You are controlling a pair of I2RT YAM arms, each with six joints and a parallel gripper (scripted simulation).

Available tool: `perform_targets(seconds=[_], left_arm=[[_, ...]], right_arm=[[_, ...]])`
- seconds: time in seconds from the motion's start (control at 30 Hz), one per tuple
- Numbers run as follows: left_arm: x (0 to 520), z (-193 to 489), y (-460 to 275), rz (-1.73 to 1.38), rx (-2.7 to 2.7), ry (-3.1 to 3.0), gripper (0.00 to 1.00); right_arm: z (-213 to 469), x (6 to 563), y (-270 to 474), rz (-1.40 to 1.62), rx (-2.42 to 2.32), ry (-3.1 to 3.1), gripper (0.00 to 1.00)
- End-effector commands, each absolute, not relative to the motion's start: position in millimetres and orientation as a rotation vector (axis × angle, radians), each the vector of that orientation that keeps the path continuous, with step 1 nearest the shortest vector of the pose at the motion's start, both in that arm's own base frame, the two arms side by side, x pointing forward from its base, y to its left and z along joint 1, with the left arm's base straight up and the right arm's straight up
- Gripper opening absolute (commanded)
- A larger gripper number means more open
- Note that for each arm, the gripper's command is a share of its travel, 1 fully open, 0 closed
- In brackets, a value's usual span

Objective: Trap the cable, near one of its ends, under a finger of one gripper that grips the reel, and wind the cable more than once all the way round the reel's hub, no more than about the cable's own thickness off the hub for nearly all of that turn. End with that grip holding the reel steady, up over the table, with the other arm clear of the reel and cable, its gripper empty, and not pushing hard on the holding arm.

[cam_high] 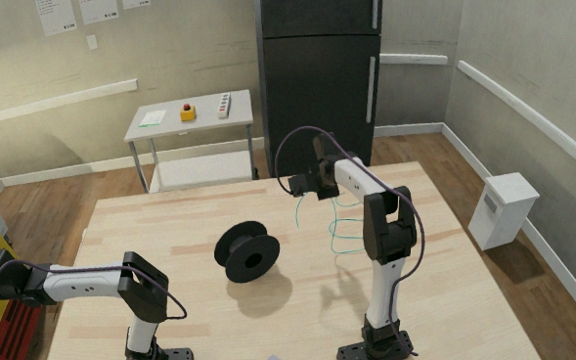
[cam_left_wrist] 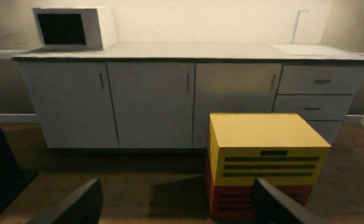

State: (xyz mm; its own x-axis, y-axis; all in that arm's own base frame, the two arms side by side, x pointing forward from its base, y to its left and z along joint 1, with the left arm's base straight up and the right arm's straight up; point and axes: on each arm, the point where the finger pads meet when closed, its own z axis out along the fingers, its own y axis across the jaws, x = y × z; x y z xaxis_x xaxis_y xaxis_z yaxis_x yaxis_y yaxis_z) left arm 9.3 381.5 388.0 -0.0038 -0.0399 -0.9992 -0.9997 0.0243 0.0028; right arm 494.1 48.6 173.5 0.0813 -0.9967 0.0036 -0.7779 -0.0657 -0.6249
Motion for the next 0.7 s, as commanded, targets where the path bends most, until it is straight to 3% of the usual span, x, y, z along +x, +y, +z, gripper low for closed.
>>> perform_targets(seconds=[0.0,0.67], left_arm=[[7.0,422.6,372.8,1.216,-1.162,1.174,0.75],[7.0,422.6,372.8,1.216,-1.162,1.174,0.75]], right_arm=[[184.3,491.3,45.6,-0.640,-1.865,1.746,0.00],[183.1,488.0,44.9,-0.662,-1.820,1.814,0.00]])
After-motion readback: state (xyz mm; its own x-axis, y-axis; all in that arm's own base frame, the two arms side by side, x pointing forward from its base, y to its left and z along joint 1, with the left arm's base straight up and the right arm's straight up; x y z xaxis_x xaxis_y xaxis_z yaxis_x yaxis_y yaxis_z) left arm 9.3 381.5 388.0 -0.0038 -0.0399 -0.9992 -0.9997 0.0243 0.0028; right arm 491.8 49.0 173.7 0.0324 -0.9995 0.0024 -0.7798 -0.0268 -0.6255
